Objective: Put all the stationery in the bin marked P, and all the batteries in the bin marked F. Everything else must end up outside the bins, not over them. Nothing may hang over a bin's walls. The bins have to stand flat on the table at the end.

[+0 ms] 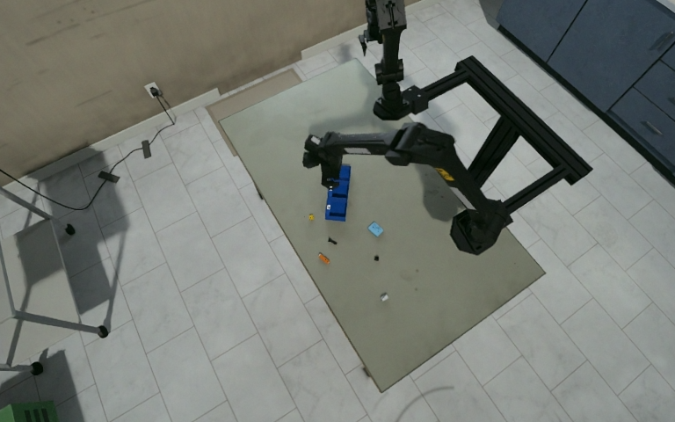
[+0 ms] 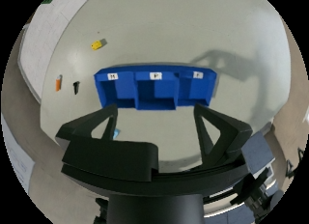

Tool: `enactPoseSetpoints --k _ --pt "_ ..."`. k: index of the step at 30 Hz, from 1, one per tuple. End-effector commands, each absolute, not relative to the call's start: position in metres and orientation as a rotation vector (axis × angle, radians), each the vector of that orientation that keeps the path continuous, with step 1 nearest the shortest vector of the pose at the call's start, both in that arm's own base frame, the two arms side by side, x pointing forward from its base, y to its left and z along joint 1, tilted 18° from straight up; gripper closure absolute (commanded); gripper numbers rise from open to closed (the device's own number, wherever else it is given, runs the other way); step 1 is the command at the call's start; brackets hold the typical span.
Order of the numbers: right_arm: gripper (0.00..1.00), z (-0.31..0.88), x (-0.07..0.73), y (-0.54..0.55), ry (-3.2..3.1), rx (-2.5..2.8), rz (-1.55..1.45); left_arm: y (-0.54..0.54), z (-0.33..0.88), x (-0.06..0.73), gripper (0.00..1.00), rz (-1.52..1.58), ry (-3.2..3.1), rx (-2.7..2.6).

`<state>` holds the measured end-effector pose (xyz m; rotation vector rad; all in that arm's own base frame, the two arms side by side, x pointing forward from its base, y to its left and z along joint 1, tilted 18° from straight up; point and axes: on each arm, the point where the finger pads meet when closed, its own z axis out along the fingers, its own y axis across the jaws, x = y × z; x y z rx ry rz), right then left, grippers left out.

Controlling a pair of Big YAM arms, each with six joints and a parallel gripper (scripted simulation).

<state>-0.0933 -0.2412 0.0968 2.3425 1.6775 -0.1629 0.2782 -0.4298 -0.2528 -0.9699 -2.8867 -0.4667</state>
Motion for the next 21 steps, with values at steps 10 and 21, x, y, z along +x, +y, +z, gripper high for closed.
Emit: enactPoseSetpoints --k 10,21 --pt "0.00 0.118 -0.106 -0.257 1.644 2.342 -0.206 -0.464 -0.159 0.272 0.00 -0.442 -2.909 -0.976" --pt "0.00 0.118 -0.106 -0.257 1.644 2.342 -0.206 -0.426 -0.168 0.311 0.72 -0.418 -2.764 -1.299"
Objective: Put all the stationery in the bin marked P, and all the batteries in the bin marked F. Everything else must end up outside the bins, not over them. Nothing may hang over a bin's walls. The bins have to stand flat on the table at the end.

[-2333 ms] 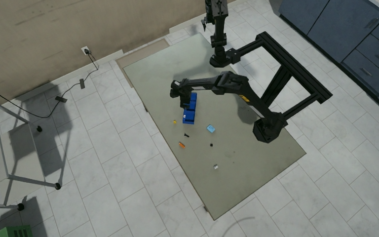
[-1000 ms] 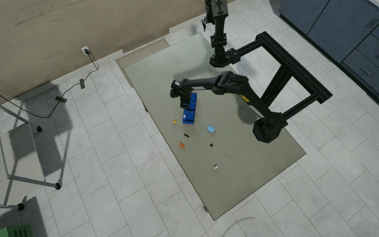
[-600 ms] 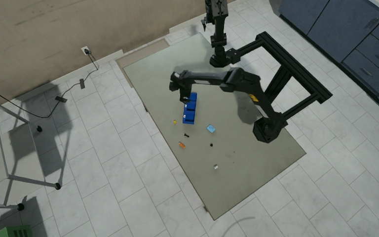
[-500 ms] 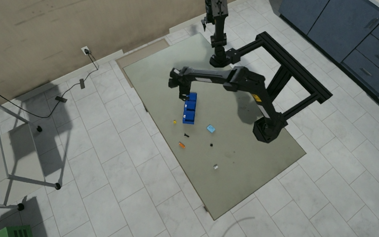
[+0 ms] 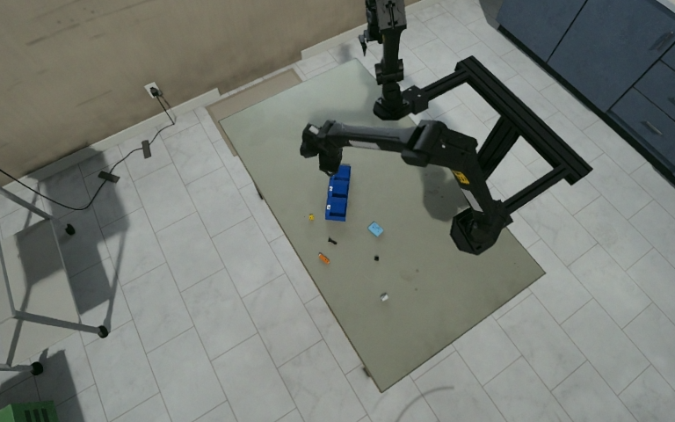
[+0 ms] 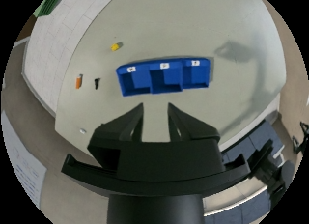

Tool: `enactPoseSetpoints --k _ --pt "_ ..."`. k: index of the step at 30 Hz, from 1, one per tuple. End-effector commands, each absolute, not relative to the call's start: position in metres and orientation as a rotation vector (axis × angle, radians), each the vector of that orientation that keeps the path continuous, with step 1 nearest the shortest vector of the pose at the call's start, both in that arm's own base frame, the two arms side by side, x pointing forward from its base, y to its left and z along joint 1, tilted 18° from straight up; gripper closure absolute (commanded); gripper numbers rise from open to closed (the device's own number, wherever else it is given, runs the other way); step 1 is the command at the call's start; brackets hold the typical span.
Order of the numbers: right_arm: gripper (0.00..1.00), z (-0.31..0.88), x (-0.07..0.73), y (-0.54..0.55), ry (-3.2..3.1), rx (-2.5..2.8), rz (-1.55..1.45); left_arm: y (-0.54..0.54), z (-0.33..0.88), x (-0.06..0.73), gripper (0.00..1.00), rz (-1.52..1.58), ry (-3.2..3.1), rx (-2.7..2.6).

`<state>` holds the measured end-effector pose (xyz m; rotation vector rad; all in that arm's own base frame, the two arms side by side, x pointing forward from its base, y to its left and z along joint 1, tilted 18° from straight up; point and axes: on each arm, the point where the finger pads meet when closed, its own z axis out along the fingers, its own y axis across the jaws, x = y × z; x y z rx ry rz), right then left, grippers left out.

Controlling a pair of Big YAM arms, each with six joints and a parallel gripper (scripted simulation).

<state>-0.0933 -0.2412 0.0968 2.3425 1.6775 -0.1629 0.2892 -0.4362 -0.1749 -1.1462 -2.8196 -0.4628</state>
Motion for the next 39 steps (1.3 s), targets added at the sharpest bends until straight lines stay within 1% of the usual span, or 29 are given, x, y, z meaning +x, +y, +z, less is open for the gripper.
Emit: enactPoseSetpoints --k 1,2,5,15,22,31,33,35,39 --pt "0.00 0.118 -0.106 -0.257 1.644 2.342 -0.206 -0.426 -0.168 0.311 0.72 -0.418 -2.764 -1.299" --pt "0.00 0.118 -0.106 -0.257 1.644 2.342 -0.206 -0.408 -0.192 0.307 0.72 -0.435 -2.680 -1.356" --pt "0.00 0.118 -0.106 -0.257 1.644 2.342 -0.206 -0.398 -0.173 0.330 0.72 -0.418 -2.657 -1.462" --pt "0.00 0.118 -0.106 -0.257 1.644 2.342 -0.206 -0.324 -0.197 0.372 0.72 -0.402 -2.449 -1.714" --pt "0.00 0.118 -0.106 -0.257 1.644 2.342 -0.206 -0.283 -0.214 0.389 0.72 -0.408 -2.416 -1.717" --pt "0.00 0.118 -0.106 -0.257 1.644 2.342 -0.206 -0.222 -0.226 0.429 0.72 -0.407 -2.416 -1.717" --pt "0.00 0.118 -0.106 -0.257 1.644 2.342 -0.206 -0.213 -0.226 0.446 0.72 -0.411 -2.430 -1.723" --pt "0.00 0.118 -0.106 -0.257 1.644 2.342 -0.206 -0.213 -0.226 0.446 0.72 -0.411 -2.430 -1.723" --pt "0.00 0.118 -0.106 -0.257 1.644 2.342 -0.206 -0.191 -0.227 0.476 0.72 -0.418 -2.451 -1.731"
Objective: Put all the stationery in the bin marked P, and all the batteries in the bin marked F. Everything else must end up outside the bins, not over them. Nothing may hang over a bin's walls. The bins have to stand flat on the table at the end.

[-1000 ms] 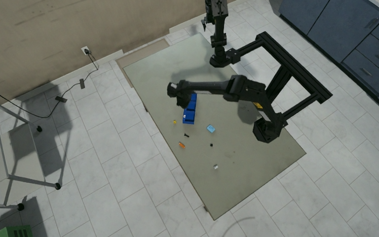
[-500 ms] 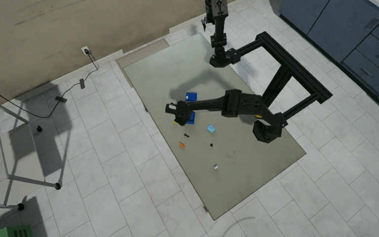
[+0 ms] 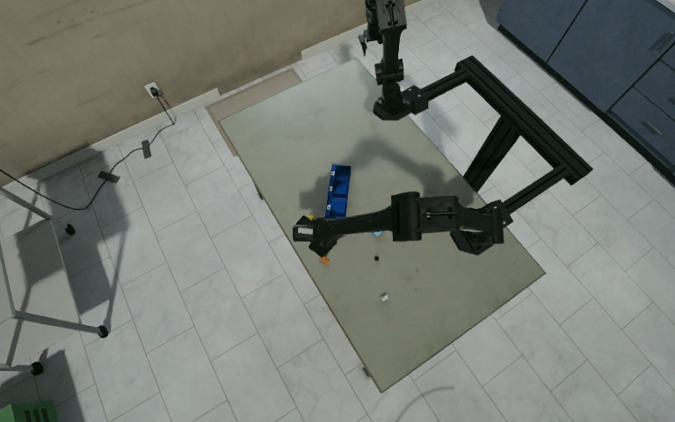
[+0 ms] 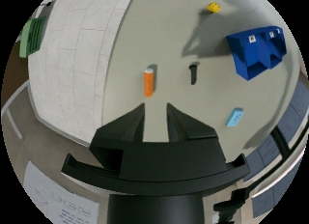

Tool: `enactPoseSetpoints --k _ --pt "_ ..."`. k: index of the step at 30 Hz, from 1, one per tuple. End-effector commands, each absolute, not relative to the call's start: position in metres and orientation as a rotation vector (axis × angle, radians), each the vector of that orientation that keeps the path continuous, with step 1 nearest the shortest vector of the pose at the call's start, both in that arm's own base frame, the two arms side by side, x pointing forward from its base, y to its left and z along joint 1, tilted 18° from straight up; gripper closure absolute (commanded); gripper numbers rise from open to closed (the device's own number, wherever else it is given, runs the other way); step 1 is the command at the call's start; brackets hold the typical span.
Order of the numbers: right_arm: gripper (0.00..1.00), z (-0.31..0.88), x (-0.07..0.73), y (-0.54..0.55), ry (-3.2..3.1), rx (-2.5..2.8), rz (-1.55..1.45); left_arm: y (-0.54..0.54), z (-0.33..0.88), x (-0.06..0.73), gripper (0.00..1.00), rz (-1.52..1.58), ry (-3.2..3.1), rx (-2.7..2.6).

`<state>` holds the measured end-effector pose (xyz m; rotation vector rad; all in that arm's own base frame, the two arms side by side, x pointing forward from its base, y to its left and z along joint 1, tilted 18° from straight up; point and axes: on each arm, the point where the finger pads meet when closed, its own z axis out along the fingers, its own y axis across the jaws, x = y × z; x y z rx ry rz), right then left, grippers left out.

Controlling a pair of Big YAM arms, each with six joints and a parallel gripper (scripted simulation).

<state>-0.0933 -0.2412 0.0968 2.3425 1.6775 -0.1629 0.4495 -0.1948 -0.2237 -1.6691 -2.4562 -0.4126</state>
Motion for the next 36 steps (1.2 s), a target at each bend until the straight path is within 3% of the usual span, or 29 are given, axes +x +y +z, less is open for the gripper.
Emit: enactPoseSetpoints --k 1,36 --pt "0.00 0.118 -0.106 -0.257 1.644 2.342 -0.206 -0.189 -0.227 0.479 0.72 -0.417 -2.451 -1.731" --pt "0.00 0.118 -0.106 -0.257 1.644 2.342 -0.206 -0.196 -0.220 0.469 0.72 -0.414 -2.442 -1.735"
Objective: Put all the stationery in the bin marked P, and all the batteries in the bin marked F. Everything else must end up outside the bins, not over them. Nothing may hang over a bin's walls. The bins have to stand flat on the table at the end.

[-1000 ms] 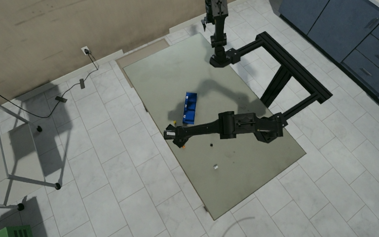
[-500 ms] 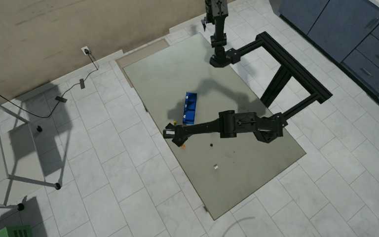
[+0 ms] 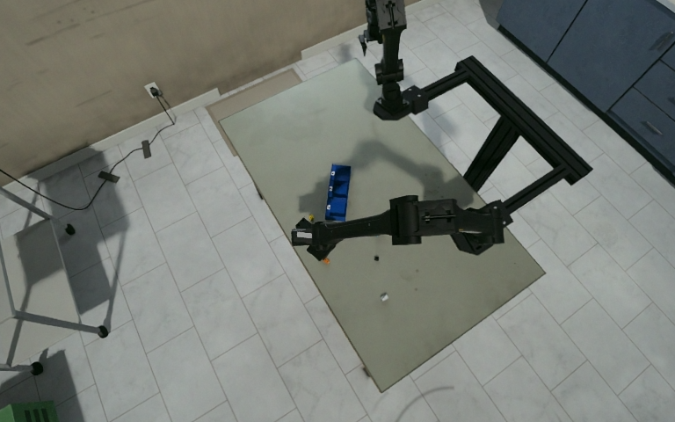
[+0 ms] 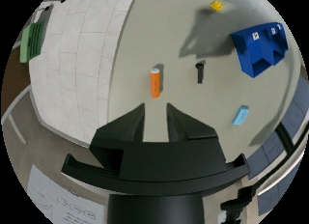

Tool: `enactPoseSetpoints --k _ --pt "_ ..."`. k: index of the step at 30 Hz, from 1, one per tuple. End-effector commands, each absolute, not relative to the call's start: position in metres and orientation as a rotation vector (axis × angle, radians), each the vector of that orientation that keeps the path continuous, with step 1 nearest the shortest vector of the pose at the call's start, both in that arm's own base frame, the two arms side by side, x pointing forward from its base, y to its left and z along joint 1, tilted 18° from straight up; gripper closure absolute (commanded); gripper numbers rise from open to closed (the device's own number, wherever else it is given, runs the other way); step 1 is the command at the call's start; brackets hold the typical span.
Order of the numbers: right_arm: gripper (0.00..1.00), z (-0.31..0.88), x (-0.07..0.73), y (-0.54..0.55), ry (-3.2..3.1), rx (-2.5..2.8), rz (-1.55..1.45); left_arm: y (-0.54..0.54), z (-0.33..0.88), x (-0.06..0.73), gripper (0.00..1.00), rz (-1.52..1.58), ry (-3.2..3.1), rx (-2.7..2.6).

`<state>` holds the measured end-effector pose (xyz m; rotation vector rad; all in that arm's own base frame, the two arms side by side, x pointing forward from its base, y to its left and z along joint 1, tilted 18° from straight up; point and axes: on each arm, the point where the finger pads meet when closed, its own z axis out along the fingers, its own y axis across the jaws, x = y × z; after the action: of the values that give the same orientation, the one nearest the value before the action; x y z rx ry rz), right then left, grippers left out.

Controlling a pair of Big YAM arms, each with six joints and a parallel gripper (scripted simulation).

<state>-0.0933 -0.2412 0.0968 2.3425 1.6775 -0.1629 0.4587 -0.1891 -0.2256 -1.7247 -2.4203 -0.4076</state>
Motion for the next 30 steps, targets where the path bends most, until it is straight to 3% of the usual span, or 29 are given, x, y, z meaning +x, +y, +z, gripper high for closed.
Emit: enactPoseSetpoints --k 1,30 --pt "0.00 0.118 -0.106 -0.257 1.644 2.342 -0.206 -0.191 -0.223 0.464 0.72 -0.411 -2.440 -1.722" --pt "0.00 0.118 -0.106 -0.257 1.644 2.342 -0.206 -0.184 -0.263 0.477 0.72 -0.418 -2.442 -1.741"
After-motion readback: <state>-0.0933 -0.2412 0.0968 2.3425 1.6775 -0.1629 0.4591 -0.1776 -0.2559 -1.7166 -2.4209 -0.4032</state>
